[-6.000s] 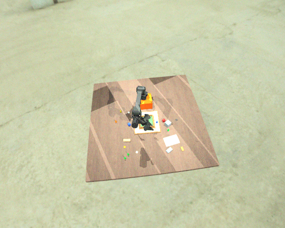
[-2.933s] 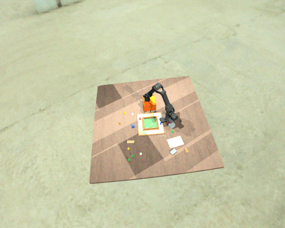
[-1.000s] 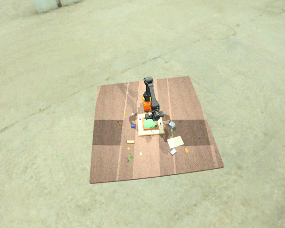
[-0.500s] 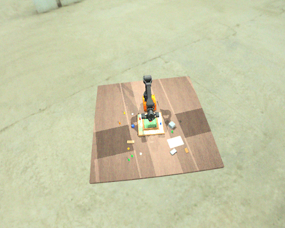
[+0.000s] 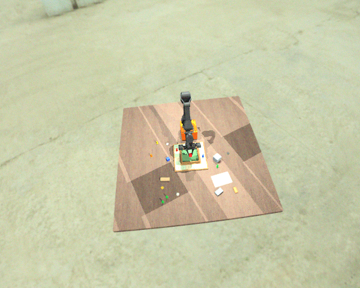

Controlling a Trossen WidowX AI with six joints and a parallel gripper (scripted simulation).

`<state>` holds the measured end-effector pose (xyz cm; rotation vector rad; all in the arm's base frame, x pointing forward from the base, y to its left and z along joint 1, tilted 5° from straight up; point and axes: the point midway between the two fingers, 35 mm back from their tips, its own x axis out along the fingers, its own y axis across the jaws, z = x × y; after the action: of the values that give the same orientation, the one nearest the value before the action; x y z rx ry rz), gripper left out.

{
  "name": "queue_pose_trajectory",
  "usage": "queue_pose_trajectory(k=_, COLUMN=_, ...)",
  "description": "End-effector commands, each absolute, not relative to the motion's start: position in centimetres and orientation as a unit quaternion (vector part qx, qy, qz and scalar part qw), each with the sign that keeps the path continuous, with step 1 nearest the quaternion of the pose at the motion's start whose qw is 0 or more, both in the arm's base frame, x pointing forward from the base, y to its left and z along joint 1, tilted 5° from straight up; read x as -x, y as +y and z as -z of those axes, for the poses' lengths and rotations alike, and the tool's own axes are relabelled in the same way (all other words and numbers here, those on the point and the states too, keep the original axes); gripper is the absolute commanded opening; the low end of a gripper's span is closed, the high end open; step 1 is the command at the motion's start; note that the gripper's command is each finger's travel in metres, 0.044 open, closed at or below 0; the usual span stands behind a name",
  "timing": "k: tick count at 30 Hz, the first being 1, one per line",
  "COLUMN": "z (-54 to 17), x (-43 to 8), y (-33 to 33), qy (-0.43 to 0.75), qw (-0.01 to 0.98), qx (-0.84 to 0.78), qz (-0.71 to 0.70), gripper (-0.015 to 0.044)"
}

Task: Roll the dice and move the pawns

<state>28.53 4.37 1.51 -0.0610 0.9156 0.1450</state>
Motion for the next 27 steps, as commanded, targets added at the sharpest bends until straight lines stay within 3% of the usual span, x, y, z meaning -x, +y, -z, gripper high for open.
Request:
queue_pose_trajectory(k=1, z=-1.4, x=-28.6, y=4.4, qy=0.378, qw=0.923, qx=0.022, qz=-0.07, gripper=0.0)
queue_pose_trajectory(k=6, z=-1.4, x=-28.4, y=4.3, qy=0.308, qw=0.948, qx=0.016, qz=-0.072, gripper=0.0)
queue_pose_trajectory(k=27, z=-5.0, x=-24.3, y=3.5, qy=0.306, qw=0.949, qx=0.016, qz=-0.072, gripper=0.0)
